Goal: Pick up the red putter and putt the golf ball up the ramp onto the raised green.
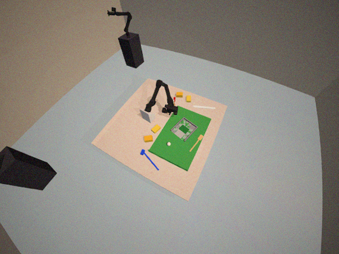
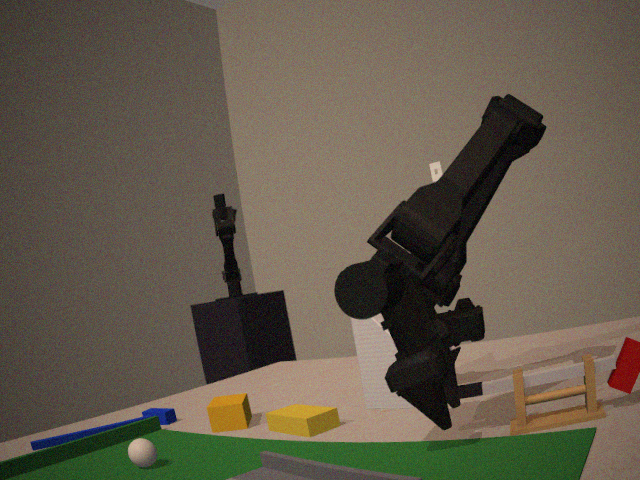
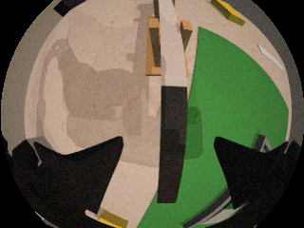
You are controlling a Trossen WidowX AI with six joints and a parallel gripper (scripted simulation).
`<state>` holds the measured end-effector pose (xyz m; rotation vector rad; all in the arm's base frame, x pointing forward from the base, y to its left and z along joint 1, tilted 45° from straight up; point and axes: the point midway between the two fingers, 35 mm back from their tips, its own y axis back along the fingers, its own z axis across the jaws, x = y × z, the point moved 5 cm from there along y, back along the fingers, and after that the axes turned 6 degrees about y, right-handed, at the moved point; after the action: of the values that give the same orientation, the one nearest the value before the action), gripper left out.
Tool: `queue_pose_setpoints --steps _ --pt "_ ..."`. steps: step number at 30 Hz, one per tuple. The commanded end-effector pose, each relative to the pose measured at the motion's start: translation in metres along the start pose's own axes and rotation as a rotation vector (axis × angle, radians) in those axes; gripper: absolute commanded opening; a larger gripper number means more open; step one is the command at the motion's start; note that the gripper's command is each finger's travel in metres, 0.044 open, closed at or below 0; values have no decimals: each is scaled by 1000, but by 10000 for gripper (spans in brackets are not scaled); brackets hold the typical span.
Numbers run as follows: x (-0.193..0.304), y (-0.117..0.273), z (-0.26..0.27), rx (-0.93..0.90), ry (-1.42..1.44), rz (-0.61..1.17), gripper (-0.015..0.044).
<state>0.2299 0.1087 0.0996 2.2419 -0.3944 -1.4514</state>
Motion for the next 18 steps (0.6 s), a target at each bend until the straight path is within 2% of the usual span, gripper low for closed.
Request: queue_pose_setpoints --steps 1,15,18 --pt "1 -3 3 -6 -7 1 440" --pt "0 0 0 0 0 0 73" --pt "0 0 0 0 0 0 52"
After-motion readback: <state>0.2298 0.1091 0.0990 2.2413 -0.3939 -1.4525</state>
